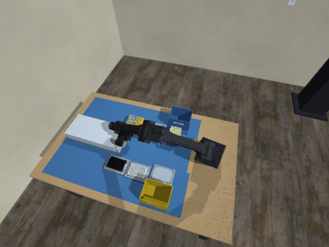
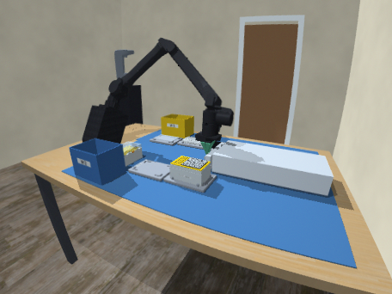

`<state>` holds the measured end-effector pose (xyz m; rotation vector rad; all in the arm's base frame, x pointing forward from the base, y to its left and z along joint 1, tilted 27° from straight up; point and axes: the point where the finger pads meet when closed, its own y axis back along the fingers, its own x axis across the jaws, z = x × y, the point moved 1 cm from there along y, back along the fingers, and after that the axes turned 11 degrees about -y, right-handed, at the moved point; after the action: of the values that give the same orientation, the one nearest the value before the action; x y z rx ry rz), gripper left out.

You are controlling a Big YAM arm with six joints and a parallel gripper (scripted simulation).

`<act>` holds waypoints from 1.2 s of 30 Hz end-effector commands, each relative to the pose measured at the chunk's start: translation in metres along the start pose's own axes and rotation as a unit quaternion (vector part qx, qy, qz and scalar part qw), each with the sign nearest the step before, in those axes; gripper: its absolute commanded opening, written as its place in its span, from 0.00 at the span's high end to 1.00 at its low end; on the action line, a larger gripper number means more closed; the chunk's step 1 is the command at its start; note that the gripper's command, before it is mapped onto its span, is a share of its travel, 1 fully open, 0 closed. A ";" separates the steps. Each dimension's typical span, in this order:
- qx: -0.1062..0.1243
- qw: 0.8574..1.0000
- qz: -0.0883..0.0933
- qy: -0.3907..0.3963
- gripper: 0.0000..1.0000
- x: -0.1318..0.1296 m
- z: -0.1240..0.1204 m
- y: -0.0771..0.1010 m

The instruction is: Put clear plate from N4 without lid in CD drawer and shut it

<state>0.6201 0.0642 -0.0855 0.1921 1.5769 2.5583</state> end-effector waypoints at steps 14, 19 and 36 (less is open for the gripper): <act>-0.005 0.999 -0.030 0.015 1.00 -0.042 0.021 0.008; -0.005 0.999 -0.030 0.015 1.00 -0.042 0.021 0.008; -0.005 0.999 -0.030 0.015 1.00 -0.042 0.021 0.008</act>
<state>0.6314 0.0641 -0.0848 0.1923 1.5763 2.5587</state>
